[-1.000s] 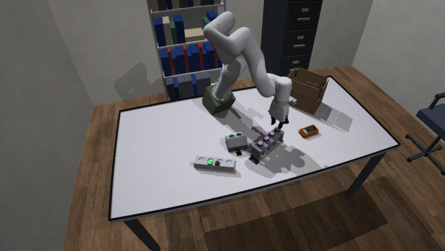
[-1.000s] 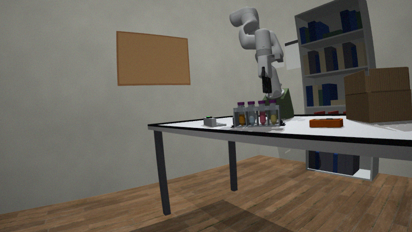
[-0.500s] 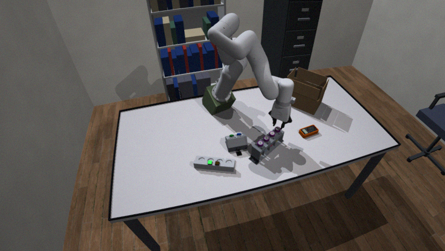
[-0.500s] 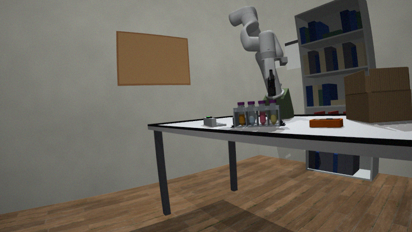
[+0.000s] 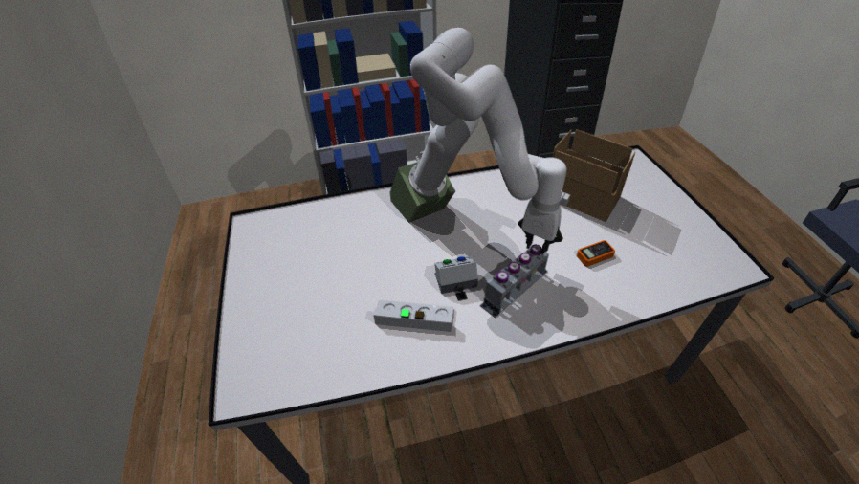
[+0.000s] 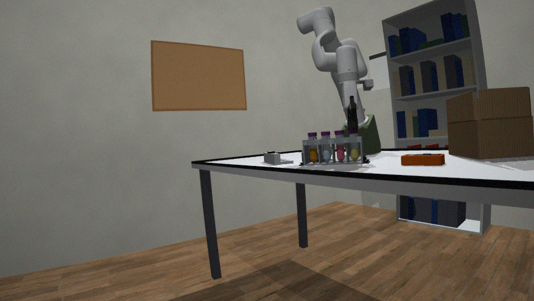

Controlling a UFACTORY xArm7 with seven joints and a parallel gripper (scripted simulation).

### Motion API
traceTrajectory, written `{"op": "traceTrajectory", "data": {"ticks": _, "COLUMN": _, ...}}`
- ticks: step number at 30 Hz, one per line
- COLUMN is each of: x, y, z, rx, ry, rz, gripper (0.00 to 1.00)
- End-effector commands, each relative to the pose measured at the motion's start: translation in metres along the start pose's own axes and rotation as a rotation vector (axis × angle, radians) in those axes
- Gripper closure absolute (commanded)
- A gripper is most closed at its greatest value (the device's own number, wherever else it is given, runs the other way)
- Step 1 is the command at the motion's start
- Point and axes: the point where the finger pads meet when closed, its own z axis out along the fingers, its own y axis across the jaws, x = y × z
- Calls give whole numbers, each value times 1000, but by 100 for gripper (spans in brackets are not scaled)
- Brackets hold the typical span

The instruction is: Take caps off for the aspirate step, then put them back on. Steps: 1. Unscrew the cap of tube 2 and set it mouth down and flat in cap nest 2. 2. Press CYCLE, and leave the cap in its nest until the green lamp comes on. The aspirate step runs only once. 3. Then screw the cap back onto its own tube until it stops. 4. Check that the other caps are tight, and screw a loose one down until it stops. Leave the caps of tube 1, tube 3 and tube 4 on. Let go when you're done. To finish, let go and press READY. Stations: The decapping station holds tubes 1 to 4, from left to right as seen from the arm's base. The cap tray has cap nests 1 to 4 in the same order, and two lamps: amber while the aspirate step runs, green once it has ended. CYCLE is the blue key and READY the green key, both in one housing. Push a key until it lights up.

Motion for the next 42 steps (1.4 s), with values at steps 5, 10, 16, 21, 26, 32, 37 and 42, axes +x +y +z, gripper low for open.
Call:
{"op": "traceTrajectory", "data": {"ticks": 5, "x": 0, "y": 1, "z": 2, "rx": -3, "ry": 0, "rz": 0, "gripper": 54}}
{"op": "traceTrajectory", "data": {"ticks": 10, "x": 0, "y": 1, "z": 4, "rx": -3, "ry": 0, "rz": 0, "gripper": 54}}
{"op": "traceTrajectory", "data": {"ticks": 16, "x": 0, "y": 1, "z": 7, "rx": -3, "ry": 0, "rz": 0, "gripper": 54}}
{"op": "traceTrajectory", "data": {"ticks": 21, "x": 0, "y": 1, "z": 9, "rx": -3, "ry": 0, "rz": 0, "gripper": 54}}
{"op": "traceTrajectory", "data": {"ticks": 26, "x": 0, "y": 1, "z": 9, "rx": -3, "ry": 0, "rz": 0, "gripper": 100}}
{"op": "traceTrajectory", "data": {"ticks": 32, "x": 0, "y": 1, "z": 9, "rx": -3, "ry": 0, "rz": 0, "gripper": 100}}
{"op": "traceTrajectory", "data": {"ticks": 37, "x": 0, "y": 1, "z": 9, "rx": -3, "ry": 0, "rz": 0, "gripper": 100}}
{"op": "traceTrajectory", "data": {"ticks": 42, "x": 0, "y": 1, "z": 9, "rx": -3, "ry": 0, "rz": 40, "gripper": 100}}
